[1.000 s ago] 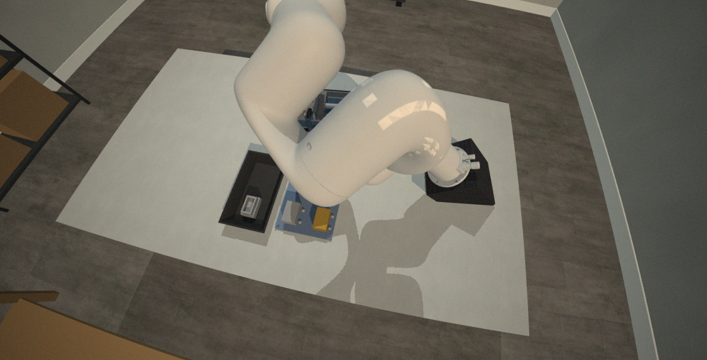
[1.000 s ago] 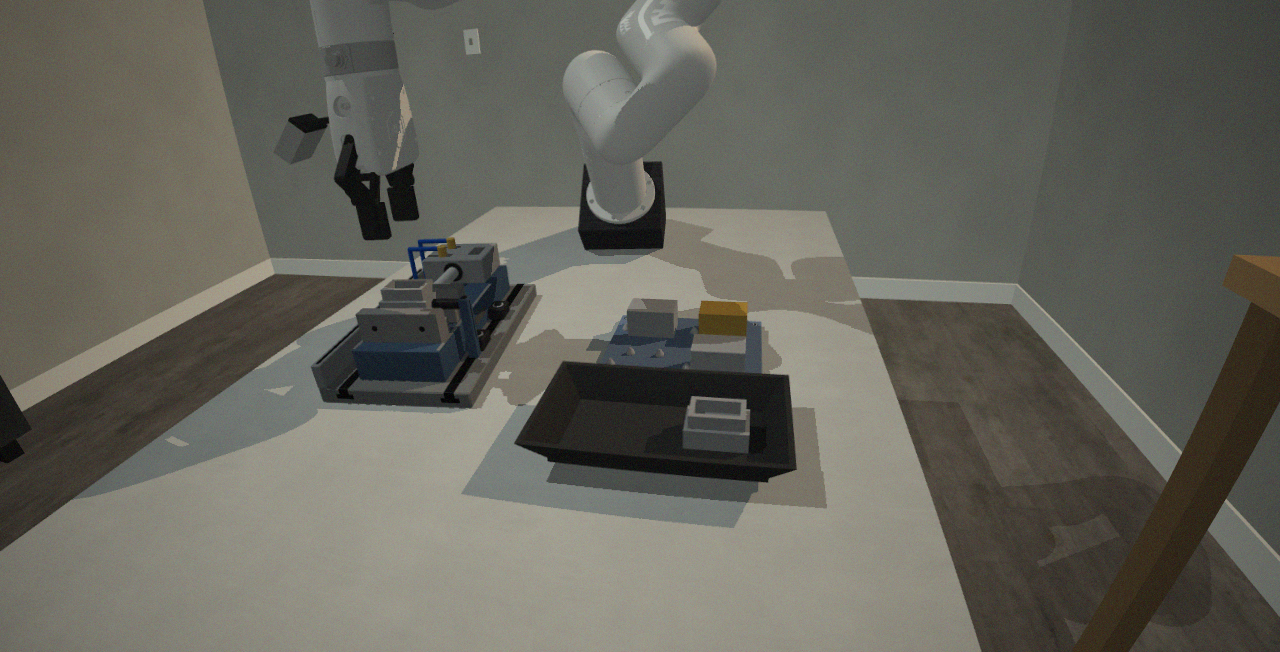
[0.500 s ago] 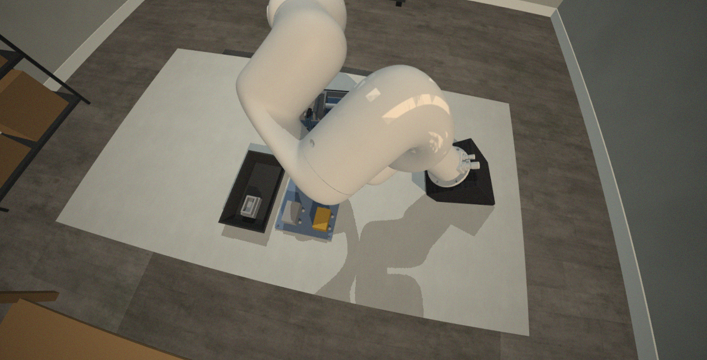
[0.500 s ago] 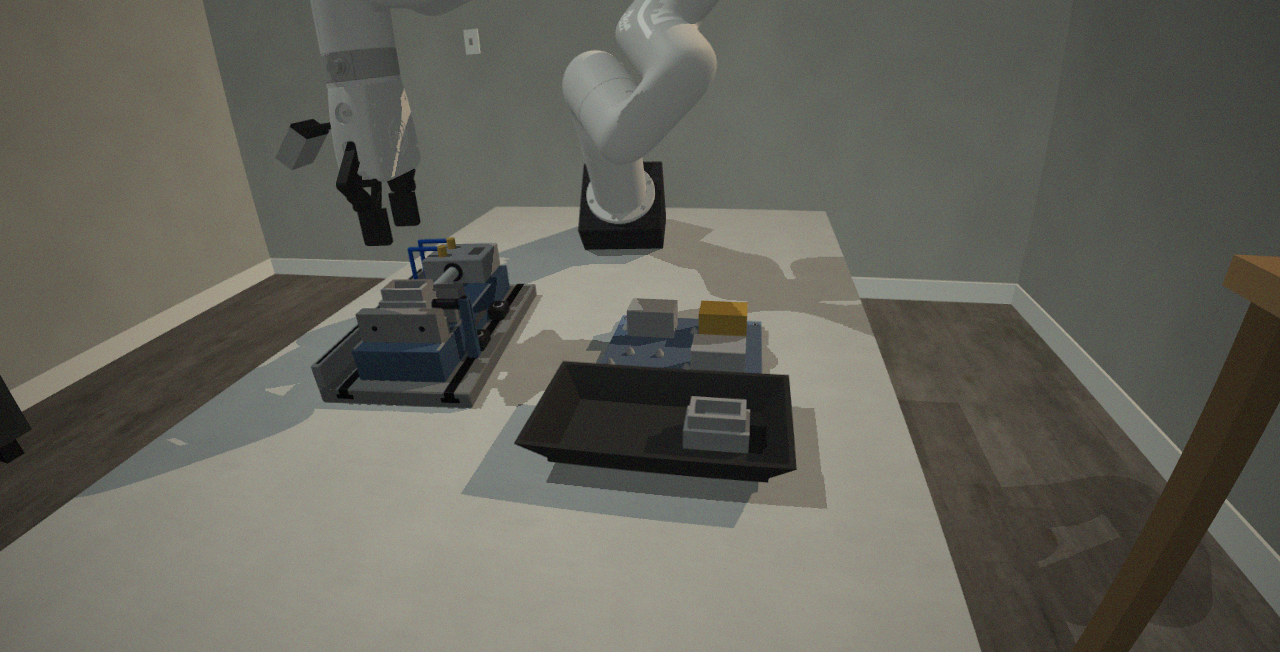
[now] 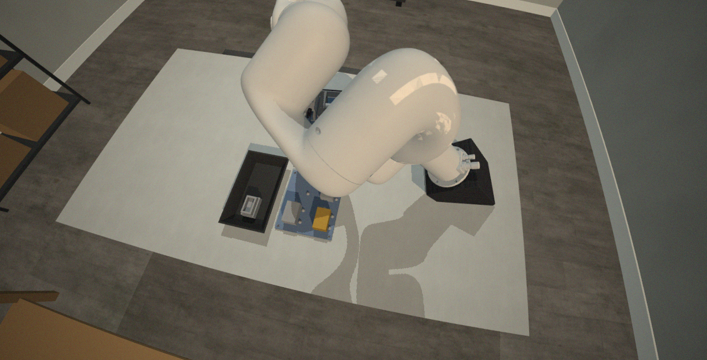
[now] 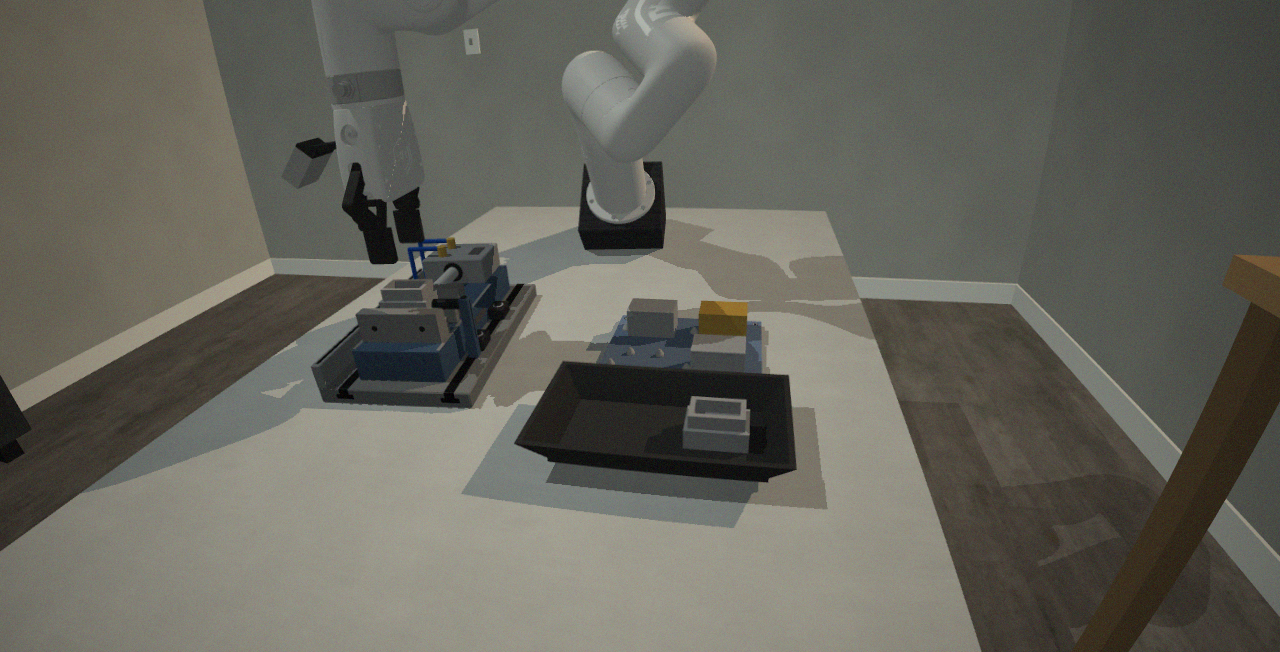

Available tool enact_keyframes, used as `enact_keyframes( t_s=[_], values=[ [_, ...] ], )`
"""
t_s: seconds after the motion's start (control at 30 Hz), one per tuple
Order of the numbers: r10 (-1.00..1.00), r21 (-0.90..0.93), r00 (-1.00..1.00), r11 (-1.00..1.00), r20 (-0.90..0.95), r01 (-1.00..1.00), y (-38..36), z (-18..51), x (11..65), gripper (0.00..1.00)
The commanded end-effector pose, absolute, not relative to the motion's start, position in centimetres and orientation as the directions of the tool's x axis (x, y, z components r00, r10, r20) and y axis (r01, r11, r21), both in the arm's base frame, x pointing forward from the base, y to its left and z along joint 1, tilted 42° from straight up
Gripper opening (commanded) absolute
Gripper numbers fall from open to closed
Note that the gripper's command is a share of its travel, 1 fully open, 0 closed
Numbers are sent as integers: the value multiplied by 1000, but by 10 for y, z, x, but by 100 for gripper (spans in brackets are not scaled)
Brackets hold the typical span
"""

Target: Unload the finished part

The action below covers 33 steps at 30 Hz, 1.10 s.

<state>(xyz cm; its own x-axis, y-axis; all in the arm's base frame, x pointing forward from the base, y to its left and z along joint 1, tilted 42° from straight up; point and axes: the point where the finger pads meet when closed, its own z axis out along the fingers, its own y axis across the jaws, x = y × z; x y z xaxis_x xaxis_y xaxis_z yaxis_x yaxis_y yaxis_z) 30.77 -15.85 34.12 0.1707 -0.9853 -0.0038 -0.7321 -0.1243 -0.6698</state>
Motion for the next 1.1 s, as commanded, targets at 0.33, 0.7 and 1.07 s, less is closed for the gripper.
enact_keyframes(
  t_s=[0.33, 0.7, 1.07],
  values=[
    [-985, -671, 170, -125, -1, -731, -156, 327, 322, 69],
    [-985, -671, 170, -125, -1, -731, -154, 318, 329, 69],
    [-985, -671, 170, -125, -1, -731, -154, 317, 331, 69]
  ],
)
